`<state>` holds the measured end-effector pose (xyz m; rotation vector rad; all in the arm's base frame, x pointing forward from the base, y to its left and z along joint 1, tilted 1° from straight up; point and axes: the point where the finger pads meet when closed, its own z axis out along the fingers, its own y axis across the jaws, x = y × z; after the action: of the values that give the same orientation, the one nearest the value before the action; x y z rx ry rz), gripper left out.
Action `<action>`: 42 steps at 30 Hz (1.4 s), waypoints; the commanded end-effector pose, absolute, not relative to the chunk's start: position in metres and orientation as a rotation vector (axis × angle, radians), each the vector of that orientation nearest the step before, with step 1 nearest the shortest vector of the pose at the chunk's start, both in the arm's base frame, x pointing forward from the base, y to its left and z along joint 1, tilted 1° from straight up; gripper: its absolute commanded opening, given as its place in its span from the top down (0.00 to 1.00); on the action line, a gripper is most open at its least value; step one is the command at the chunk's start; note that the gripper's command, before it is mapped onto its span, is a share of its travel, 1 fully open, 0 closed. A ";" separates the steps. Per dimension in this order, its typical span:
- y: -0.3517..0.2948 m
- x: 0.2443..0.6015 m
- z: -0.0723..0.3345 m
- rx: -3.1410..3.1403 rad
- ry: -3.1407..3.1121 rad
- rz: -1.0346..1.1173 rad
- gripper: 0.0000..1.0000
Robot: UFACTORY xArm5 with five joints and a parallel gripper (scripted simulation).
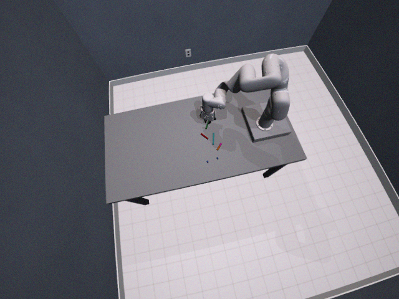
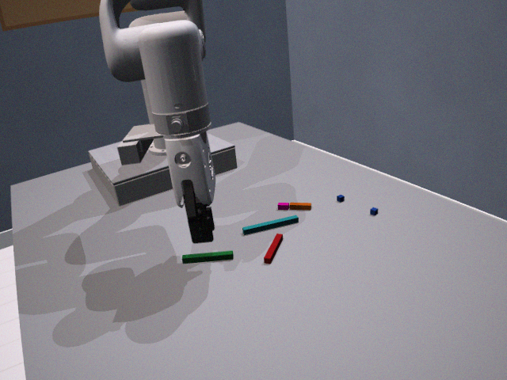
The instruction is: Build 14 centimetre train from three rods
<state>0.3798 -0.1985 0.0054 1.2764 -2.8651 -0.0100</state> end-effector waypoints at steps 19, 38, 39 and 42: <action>-0.199 0.381 -0.019 1.277 -2.867 -0.006 0.76; -0.199 0.381 -0.022 1.277 -2.867 -0.006 0.76; -0.199 0.381 -0.022 1.277 -2.867 -0.006 0.76; -0.199 0.381 -0.022 1.277 -2.867 -0.006 0.76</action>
<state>0.3797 -0.1985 -0.0227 1.2762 -2.8648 -0.0106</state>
